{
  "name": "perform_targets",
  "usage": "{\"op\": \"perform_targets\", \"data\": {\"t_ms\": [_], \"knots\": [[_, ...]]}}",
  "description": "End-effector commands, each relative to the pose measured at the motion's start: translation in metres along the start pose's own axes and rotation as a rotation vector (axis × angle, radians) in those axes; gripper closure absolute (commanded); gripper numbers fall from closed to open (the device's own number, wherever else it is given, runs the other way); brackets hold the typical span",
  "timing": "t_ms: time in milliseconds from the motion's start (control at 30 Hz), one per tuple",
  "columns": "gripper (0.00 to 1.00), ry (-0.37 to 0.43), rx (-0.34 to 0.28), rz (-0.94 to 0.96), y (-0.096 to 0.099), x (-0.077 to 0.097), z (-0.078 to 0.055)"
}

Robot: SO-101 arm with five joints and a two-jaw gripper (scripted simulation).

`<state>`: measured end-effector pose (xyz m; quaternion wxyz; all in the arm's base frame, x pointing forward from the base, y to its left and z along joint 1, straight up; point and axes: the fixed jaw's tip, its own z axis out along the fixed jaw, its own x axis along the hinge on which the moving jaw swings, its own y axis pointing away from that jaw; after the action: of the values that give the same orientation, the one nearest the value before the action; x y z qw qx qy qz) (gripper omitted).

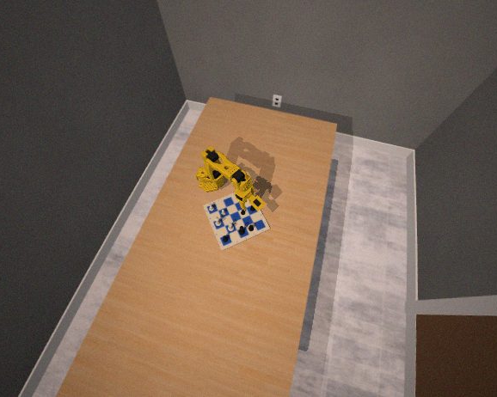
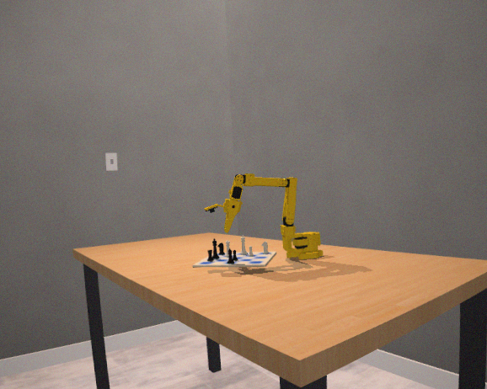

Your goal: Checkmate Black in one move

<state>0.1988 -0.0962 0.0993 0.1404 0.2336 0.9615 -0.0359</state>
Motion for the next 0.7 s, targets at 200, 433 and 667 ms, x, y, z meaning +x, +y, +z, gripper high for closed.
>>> {"op": "perform_targets", "data": {"t_ms": [200, 433, 667], "knots": [[0.74, 0.003, -0.126, -0.427, 0.090, 0.028, -0.011], [0.69, 0.001, -0.208, -0.711, 0.138, 0.065, -0.023], [0.65, -0.001, -0.279, -0.958, 0.168, 0.105, -0.036]]}}
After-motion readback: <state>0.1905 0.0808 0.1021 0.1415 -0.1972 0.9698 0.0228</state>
